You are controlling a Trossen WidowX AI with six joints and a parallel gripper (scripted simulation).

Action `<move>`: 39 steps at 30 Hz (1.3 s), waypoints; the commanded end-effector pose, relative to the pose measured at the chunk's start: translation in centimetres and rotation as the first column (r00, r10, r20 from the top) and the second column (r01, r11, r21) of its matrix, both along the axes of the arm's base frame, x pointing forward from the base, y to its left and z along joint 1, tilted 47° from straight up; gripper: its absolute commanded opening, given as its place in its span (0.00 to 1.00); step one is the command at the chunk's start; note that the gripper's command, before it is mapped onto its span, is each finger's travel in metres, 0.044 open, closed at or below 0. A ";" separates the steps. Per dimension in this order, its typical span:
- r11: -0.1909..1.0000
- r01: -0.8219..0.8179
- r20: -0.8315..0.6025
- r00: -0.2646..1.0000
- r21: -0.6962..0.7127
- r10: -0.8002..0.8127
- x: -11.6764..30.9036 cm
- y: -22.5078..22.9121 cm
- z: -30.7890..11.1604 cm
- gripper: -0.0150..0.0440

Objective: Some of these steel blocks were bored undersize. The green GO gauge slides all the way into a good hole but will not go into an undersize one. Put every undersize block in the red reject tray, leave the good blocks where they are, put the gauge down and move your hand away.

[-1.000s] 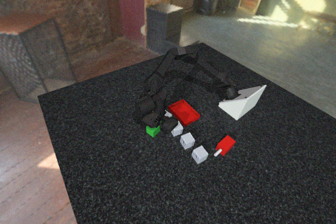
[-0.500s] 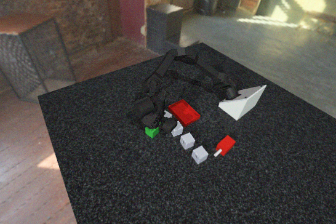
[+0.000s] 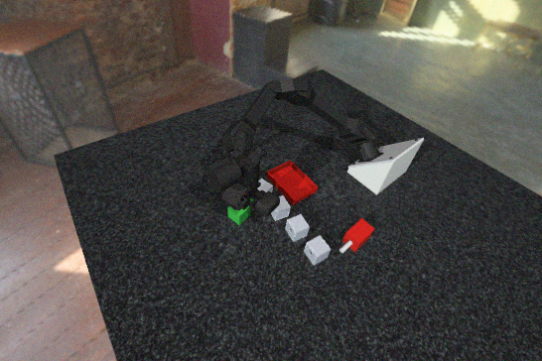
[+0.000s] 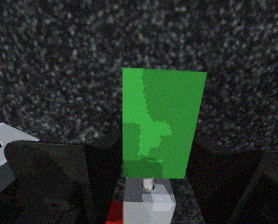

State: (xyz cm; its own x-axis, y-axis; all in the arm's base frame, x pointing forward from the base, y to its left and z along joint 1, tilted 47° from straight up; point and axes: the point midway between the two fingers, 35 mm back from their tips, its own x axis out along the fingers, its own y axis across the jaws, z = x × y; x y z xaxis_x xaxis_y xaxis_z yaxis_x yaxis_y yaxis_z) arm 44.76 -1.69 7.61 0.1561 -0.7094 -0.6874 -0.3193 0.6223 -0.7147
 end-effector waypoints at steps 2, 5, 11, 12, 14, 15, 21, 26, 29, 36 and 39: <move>1.000 -0.004 0.015 1.000 0.005 0.004 0.4 0.4 0.2 0.25; 1.000 -0.005 0.015 1.000 0.006 0.005 0.5 0.4 0.2 0.25; 1.000 -0.006 0.017 1.000 0.006 0.006 0.8 0.5 0.2 0.25; 1.000 -0.006 0.017 1.000 0.006 0.006 0.8 0.5 0.1 0.25; 1.000 -0.006 0.017 1.000 0.006 0.006 0.8 0.5 0.1 0.25; 1.000 -0.007 0.017 1.000 0.006 0.006 0.8 0.5 0.1 0.25; 1.000 -0.008 0.019 1.000 0.007 0.008 1.1 0.6 0.1 0.25; 1.000 -0.009 0.019 1.000 0.008 0.009 1.2 0.7 0.1 0.25; 1.000 -0.009 0.020 1.000 0.008 0.009 1.3 0.7 0.1 0.25; 1.000 -0.010 0.023 1.000 0.009 0.010 1.6 0.8 0.1 0.25; 1.000 -0.010 0.023 1.000 0.009 0.010 1.6 0.8 0.1 0.25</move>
